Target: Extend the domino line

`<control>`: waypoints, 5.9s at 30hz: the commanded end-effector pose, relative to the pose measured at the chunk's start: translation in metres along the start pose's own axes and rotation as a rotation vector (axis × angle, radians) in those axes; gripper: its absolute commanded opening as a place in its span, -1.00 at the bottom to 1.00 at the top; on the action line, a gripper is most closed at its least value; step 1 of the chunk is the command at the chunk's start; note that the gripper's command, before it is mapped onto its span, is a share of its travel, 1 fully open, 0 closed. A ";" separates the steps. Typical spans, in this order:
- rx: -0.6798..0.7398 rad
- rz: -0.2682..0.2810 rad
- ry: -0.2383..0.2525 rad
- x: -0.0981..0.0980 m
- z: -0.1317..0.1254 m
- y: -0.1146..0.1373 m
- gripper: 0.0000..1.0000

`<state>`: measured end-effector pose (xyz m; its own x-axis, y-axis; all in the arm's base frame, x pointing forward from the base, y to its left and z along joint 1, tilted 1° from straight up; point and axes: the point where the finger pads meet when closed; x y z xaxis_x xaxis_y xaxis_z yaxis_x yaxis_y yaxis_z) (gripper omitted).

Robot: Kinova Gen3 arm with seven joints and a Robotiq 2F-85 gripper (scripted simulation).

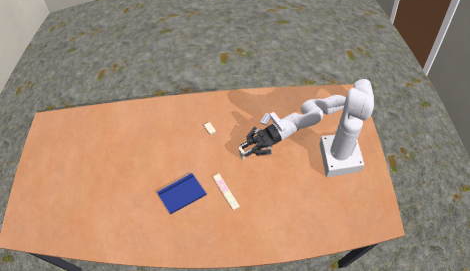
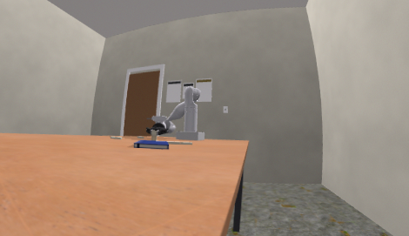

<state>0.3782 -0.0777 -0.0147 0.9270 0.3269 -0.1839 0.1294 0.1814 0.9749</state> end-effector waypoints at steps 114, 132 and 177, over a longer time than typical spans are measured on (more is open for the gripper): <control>-0.003 0.001 0.006 -0.061 0.005 0.044 -0.03; -0.006 0.003 0.015 -0.050 0.004 0.054 -0.03; -0.045 0.001 0.035 -0.018 0.011 0.094 -0.03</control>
<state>0.3778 -0.0780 0.0813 0.9181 0.3484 -0.1891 0.1190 0.2128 0.9698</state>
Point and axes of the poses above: the point where the finger pads meet when closed, its own x axis out along the fingers, its own z axis across the jaws, y = z × x, and after that the axes turned 7 degrees about -x, right-handed
